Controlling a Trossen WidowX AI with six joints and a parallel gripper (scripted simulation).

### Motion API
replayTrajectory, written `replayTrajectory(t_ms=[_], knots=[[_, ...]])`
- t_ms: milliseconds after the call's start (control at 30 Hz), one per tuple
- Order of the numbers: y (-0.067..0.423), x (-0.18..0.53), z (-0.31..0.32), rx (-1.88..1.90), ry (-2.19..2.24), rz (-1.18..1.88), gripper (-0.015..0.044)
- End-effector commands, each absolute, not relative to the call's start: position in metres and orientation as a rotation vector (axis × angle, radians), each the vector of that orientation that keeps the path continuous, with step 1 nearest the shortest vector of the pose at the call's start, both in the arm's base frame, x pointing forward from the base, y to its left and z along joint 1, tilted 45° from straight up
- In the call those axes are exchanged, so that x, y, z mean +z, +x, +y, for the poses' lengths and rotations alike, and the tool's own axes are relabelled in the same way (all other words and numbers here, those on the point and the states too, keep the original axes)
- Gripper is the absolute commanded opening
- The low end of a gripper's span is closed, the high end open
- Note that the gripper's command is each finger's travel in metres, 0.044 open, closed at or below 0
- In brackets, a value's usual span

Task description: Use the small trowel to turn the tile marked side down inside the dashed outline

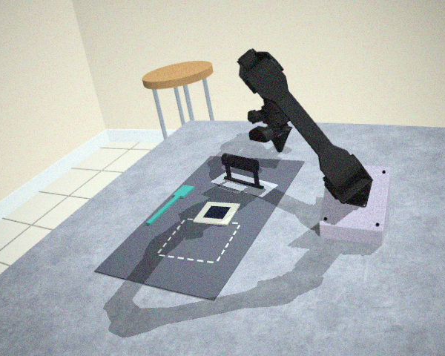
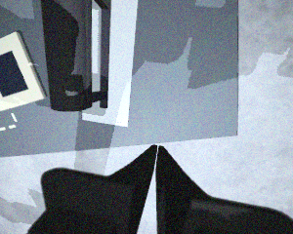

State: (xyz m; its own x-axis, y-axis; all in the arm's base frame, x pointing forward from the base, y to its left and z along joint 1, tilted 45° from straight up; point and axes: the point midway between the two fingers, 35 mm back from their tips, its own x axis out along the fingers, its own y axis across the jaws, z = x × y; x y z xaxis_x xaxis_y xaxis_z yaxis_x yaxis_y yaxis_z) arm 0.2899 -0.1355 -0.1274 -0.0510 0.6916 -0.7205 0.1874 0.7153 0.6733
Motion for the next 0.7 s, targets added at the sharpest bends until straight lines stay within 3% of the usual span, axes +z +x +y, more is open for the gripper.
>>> replayTrajectory(t_ms=[0,133,300,433,667], knots=[[0.290,-0.127,-0.136,0.475,0.729,1.603,0.0053],[0.292,-0.126,-0.135,0.475,0.729,1.603,0.0152],[0.348,-0.094,-0.120,0.477,0.726,1.606,0.0270],[0.387,-0.065,-0.099,0.486,0.727,1.609,0.0270],[0.389,-0.064,-0.098,0.486,0.727,1.609,0.0270]])
